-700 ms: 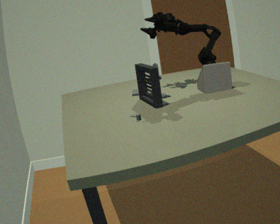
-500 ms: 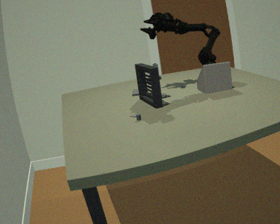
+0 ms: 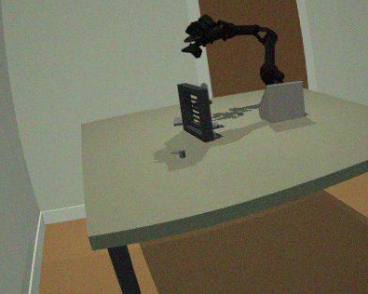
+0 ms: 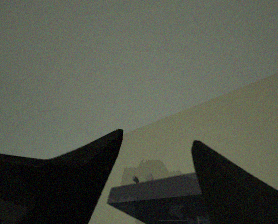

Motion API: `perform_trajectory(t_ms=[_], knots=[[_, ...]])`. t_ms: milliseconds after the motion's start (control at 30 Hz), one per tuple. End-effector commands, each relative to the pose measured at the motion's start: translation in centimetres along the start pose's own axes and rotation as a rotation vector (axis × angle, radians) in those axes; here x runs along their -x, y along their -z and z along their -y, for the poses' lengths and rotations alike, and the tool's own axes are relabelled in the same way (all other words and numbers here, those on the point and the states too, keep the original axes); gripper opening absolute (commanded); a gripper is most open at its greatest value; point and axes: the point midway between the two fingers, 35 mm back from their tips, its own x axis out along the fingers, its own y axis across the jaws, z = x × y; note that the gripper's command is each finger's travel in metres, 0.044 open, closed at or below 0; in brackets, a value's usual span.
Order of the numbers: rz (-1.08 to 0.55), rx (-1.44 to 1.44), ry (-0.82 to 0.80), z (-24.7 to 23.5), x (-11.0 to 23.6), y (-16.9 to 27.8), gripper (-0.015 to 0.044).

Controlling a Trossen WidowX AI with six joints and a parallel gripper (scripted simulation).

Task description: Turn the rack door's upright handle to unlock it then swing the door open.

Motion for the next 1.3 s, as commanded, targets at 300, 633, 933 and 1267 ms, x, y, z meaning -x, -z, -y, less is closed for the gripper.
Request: perform_trajectory(t_ms=[300, 633, 933, 1267], knots=[[-0.332, 0.014, 0.125, 0.0, -3.2, 4.3, 0.0283], [-0.571, 0.068, 0.239, 0.1, -4.2, 7.6, 0.0283], [-0.769, 0.145, 0.352, 0.4, -4.5, 10.0, 0.0283], [-0.966, 0.265, 0.482, 0.8, -4.2, 12.0, 0.0283]])
